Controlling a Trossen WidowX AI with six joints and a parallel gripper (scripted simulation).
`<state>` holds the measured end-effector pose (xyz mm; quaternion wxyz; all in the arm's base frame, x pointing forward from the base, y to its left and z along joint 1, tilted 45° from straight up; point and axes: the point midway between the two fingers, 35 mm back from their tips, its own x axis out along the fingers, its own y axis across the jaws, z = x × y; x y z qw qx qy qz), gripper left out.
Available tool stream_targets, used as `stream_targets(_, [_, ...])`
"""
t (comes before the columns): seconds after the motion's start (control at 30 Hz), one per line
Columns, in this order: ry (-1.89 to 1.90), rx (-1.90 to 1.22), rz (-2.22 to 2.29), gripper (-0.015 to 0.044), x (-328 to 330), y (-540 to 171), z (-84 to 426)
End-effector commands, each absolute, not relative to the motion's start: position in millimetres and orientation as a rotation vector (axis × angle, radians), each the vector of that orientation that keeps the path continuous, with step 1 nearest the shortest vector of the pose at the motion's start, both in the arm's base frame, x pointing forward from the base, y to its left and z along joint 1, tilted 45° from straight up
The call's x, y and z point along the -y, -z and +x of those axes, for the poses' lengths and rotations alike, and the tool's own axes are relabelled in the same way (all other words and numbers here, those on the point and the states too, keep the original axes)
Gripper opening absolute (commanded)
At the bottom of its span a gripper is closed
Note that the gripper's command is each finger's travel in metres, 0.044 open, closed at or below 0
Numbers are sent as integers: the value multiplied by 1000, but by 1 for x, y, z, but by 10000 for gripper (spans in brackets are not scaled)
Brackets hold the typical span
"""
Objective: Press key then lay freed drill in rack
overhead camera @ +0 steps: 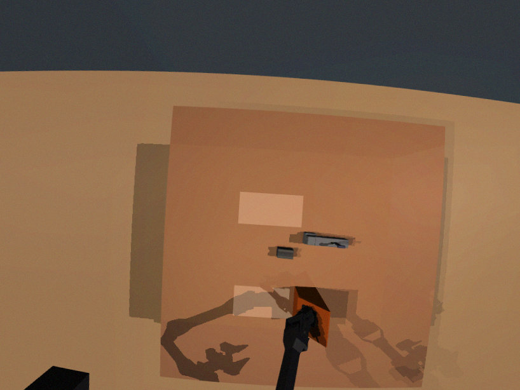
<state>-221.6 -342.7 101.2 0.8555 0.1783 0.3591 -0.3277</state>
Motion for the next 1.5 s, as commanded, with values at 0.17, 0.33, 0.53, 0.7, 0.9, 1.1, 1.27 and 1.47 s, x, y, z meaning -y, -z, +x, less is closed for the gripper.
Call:
stream_targets(0.17, [689, -755, 375, 243, 343, -101, -222])
stream_targets(0.33, [619, -784, 374, 111, 353, -95, -197])
stream_targets(0.53, [431, -799, 427, 0, 379, -73, -113])
stream_targets(0.7, [297, -828, 508, 0, 385, -54, -39])
stream_targets(0.9, [139, -888, 578, 0, 373, -34, 43])
stream_targets(1.1, [-33, -968, 613, 0, 343, -15, 120])
stream_targets(1.27, [-175, -1056, 634, 0, 304, 0, 178])
stream_targets(1.47, [-339, -1185, 644, 0, 242, 18, 234])
